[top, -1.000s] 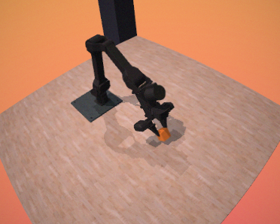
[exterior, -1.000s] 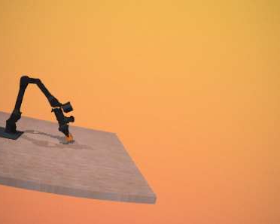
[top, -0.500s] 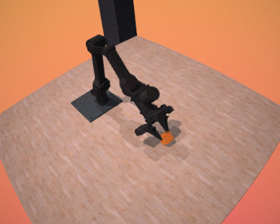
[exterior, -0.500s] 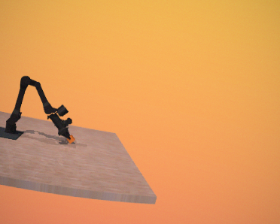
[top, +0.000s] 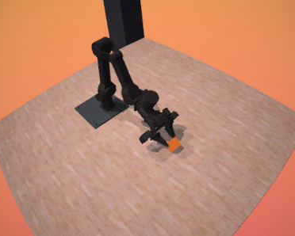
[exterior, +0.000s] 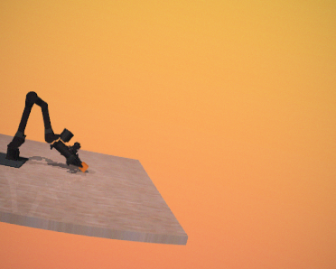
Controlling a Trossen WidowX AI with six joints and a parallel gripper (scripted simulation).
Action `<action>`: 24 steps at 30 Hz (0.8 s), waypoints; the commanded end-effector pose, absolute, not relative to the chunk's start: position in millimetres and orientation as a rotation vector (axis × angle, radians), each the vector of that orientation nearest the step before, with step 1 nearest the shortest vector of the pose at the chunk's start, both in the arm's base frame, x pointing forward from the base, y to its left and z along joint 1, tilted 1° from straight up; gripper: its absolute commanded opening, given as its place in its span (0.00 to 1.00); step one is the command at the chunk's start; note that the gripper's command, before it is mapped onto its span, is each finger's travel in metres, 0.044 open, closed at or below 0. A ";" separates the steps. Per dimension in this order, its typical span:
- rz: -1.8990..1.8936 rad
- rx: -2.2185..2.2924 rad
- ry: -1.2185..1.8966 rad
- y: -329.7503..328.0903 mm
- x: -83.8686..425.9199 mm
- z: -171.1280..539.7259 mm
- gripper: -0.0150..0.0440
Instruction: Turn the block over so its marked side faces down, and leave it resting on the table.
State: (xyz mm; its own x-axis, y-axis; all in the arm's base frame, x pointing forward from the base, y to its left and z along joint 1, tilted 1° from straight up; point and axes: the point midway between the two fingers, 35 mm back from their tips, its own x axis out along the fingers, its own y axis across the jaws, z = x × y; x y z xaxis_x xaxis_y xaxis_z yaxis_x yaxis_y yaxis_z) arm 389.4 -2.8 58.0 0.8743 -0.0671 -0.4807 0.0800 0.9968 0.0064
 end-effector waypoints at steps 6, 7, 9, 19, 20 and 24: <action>-0.082 0.020 0.452 -3.7 387.0 60.3 0.25; -0.082 0.020 0.452 -3.7 387.0 60.3 0.25; -0.082 0.020 0.452 -3.7 387.0 60.3 0.25; -0.082 0.020 0.452 -3.7 387.0 60.3 0.39; -0.082 0.020 0.452 -3.7 387.0 60.3 0.43; -0.082 0.020 0.452 -3.7 387.0 60.3 0.61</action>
State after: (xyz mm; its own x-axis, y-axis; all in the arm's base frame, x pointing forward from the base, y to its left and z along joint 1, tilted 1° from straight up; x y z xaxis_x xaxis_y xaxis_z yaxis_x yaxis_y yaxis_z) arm 386.9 -2.8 60.0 0.8953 -0.0692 -0.4401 0.0802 0.9968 0.0064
